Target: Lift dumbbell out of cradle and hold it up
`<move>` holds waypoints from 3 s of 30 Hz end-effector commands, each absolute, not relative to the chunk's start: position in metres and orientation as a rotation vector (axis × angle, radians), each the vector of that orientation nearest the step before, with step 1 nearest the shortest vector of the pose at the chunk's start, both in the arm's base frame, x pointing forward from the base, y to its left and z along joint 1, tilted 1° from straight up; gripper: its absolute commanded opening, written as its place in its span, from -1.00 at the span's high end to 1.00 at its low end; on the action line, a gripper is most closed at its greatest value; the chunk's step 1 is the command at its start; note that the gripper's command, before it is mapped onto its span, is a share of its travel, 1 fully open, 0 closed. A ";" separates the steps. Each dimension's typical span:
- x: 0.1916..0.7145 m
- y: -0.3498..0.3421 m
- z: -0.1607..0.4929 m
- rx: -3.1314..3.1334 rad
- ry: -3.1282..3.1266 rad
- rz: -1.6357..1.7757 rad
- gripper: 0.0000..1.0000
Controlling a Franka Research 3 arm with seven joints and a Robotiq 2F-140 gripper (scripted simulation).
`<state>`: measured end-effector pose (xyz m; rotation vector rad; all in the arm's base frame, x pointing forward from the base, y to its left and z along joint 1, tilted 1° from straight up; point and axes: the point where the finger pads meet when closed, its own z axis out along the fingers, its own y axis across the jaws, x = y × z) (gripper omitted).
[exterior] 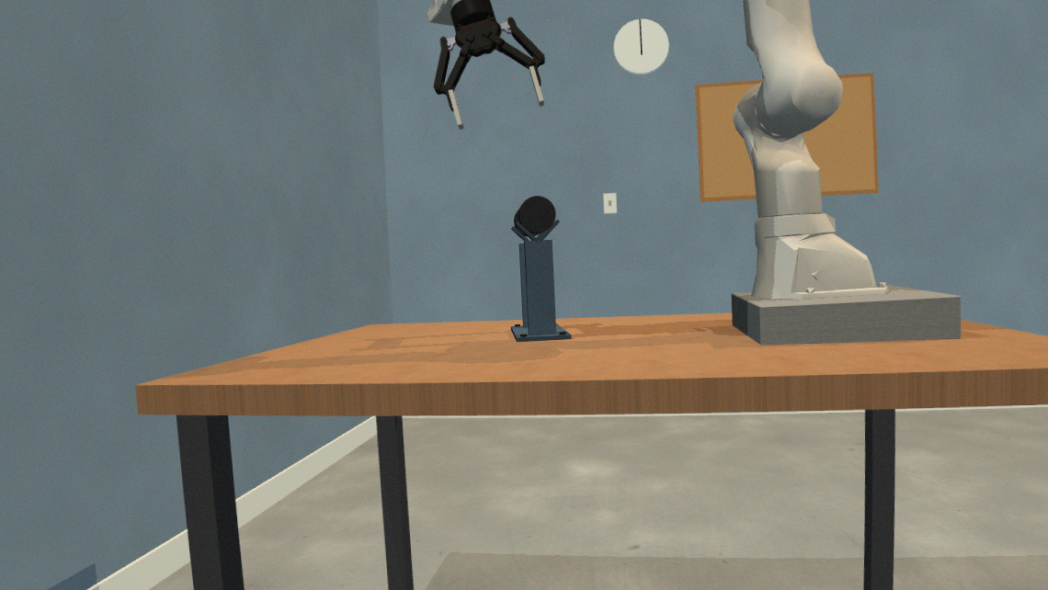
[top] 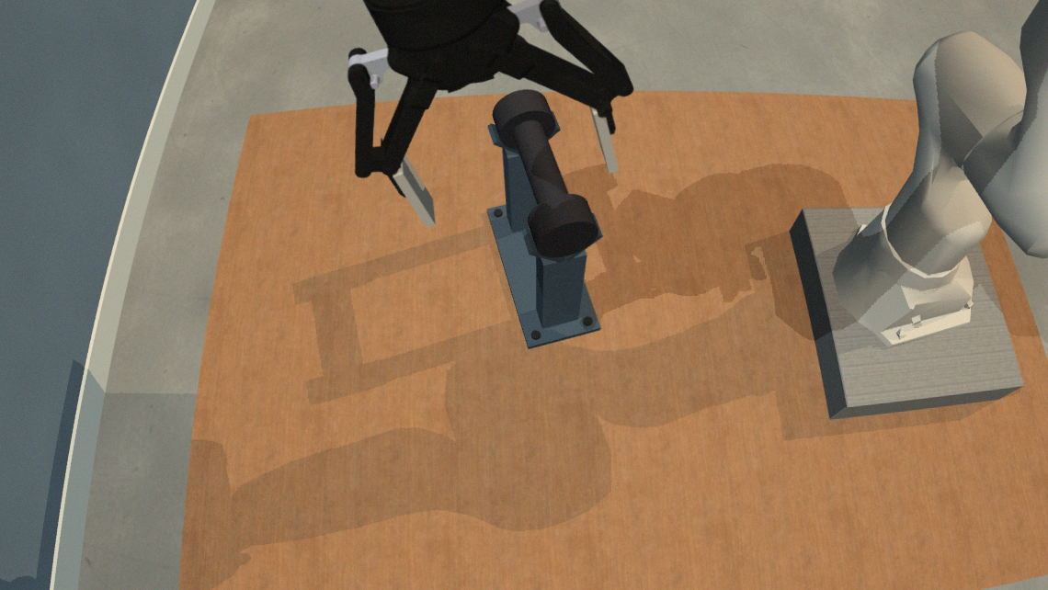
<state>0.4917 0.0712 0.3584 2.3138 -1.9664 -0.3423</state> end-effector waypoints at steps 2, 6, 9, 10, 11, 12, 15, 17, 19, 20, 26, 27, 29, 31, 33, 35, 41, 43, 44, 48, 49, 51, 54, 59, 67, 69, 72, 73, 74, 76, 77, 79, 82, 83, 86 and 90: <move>0.504 0.060 0.366 2.577 -1.706 -0.312 -1.00; 0.521 0.042 0.383 2.703 -1.561 -0.217 -1.00; 0.537 0.023 0.401 2.769 -1.464 -0.135 -1.00; 0.537 0.023 0.401 2.790 -1.431 -0.126 -1.00; 0.537 0.023 0.401 2.807 -1.403 -0.119 -1.00; 0.537 0.023 0.401 2.807 -1.403 -0.119 -1.00; 0.552 0.004 0.420 2.863 -1.289 -0.034 -1.00; 0.552 0.004 0.420 2.888 -1.237 -0.020 -1.00; 0.552 0.004 0.420 2.888 -1.237 -0.020 -1.00; 0.551 -0.006 0.413 2.878 -1.261 0.001 -1.00; 0.520 -0.041 0.351 2.722 -1.583 0.007 -1.00; 0.514 -0.046 0.340 2.693 -1.635 0.007 -1.00; 0.501 -0.054 0.320 2.640 -1.727 0.007 -1.00; 0.501 -0.054 0.320 2.640 -1.727 0.007 -1.00; 0.490 -0.060 0.304 2.594 -1.800 0.007 -1.00; 0.481 -0.065 0.292 2.558 -1.855 0.006 -1.00; 0.468 -0.070 0.275 2.508 -1.928 0.005 -1.00; 0.467 -0.070 0.274 2.505 -1.932 0.005 -1.00; 0.467 -0.070 0.274 2.505 -1.932 0.005 -1.00; 0.467 -0.070 0.274 2.505 -1.932 0.005 -1.00; 0.467 -0.070 0.274 2.505 -1.932 0.005 -1.00; 0.467 -0.070 0.274 2.505 -1.932 0.005 -1.00; 0.467 -0.070 0.274 2.505 -1.932 0.005 -1.00; 0.467 -0.070 0.274 2.505 -1.932 0.005 -1.00; 0.467 -0.070 0.274 2.505 -1.932 0.005 -1.00; 0.468 -0.070 0.268 2.505 -1.932 0.005 -1.00; 0.468 -0.070 0.224 2.505 -1.932 0.006 -1.00; 0.469 -0.070 0.205 2.505 -1.932 0.006 -1.00; 0.469 -0.070 0.205 2.505 -1.932 0.006 -1.00; 0.469 -0.069 0.179 2.505 -1.932 0.006 -1.00; 0.469 -0.069 0.174 2.505 -1.932 0.006 -1.00; 0.469 -0.069 0.173 2.505 -1.932 0.006 -1.00; 0.469 -0.069 0.173 2.505 -1.932 0.006 -1.00; 0.469 -0.069 0.173 2.505 -1.932 0.006 -1.00; 0.469 -0.069 0.173 2.505 -1.932 0.006 -1.00; 0.469 -0.069 0.173 2.505 -1.932 0.006 -1.00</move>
